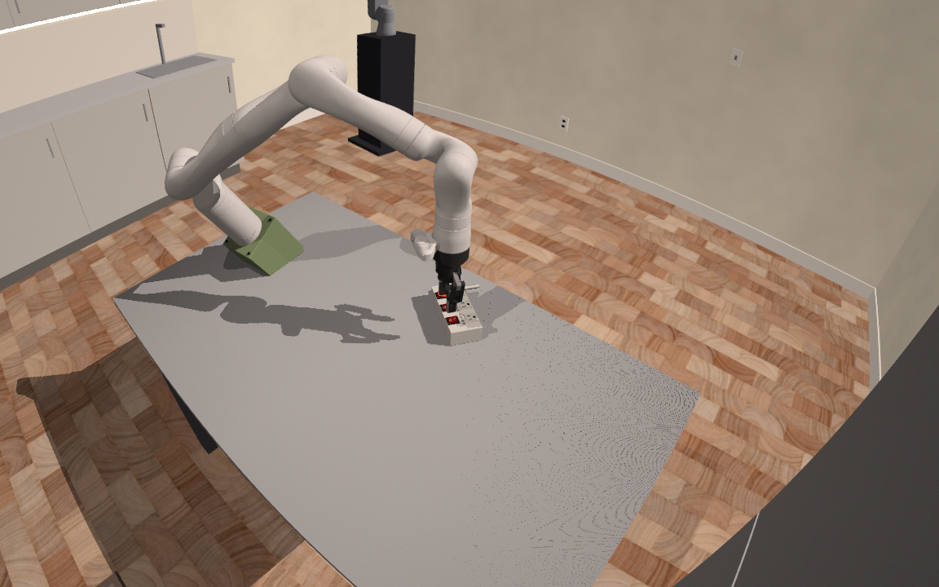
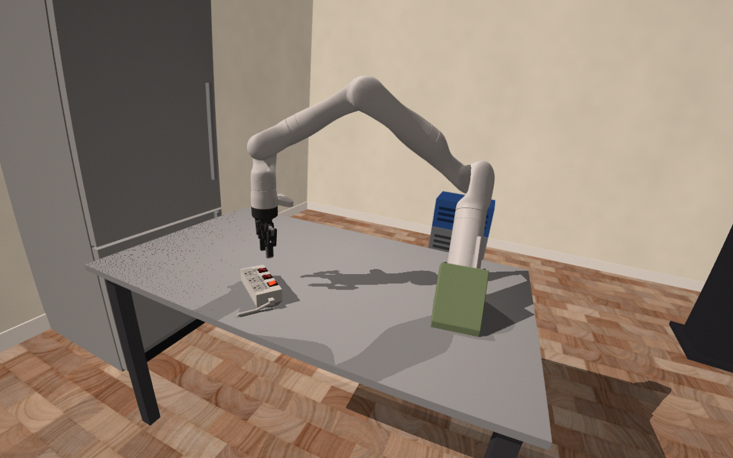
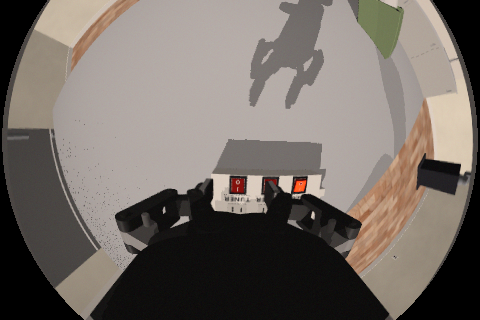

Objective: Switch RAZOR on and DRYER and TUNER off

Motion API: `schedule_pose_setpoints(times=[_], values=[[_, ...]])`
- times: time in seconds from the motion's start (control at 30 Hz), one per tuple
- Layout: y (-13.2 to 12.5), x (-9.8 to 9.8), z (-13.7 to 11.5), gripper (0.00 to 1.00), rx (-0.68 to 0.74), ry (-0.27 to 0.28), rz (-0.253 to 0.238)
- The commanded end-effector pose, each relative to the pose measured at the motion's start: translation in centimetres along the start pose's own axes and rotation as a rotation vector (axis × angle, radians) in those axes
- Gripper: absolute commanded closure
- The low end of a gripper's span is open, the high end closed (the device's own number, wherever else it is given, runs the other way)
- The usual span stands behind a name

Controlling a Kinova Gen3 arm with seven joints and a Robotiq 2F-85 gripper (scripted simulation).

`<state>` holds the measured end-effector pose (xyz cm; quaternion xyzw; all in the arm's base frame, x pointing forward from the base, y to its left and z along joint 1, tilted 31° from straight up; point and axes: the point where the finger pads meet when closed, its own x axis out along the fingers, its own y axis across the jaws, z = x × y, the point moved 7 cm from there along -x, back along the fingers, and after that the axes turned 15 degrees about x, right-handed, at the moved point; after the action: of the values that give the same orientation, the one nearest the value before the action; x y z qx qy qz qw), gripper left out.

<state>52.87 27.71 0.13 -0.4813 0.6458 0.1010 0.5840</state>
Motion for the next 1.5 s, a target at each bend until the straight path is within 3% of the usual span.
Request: schedule_pose_setpoints(times=[0.0, 0.23, 0.53, 1.47], values=[[0.0, -1.9, 0.3, 0.00, -0.001, -0.014, -0.001], [0.0, -6.0, 0.2, 0.00, -0.001, -0.014, -0.001], [0.0, -8.5, 0.2, 0.00, -0.001, -0.014, -0.001], [0.0, -8.9, 0.2, 0.00, -0.001, -0.014, -0.001]])
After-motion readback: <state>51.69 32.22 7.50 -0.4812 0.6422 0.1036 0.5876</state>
